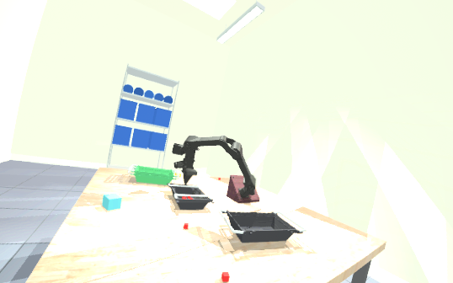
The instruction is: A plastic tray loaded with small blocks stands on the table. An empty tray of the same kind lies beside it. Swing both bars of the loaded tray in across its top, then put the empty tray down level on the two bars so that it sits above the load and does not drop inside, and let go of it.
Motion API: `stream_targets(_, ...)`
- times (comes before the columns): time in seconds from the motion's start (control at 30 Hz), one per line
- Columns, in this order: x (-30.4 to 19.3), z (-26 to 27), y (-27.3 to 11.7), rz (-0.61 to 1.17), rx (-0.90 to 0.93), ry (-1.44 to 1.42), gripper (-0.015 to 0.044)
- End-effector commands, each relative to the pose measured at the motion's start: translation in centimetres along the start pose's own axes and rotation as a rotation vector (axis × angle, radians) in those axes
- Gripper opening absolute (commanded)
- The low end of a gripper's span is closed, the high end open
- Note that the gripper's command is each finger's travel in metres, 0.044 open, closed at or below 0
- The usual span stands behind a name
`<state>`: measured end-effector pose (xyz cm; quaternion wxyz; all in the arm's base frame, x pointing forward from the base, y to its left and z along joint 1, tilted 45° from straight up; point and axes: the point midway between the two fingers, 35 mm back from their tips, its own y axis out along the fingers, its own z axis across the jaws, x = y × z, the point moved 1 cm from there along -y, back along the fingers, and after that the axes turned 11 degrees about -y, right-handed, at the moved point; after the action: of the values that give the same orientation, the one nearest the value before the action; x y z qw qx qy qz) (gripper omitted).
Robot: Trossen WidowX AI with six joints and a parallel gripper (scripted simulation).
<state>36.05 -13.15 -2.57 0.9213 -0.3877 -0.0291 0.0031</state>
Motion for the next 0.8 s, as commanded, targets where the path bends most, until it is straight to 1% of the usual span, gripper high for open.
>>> stream_targets(0.0, -0.04, -0.41, -1.99, -0.007, -0.008, -0.001, 0.0081)
stream_targets(0.07, -0.07, -0.44, -2.30, -0.007, -0.007, -0.001, 0.0081)
stream_targets(0.1, -0.02, -0.26, -1.34, -0.008, -0.004, 0.001, 0.0081)
stream_targets(0.77, -0.02, -0.26, -1.34, -0.008, -0.004, 0.001, 0.0081)
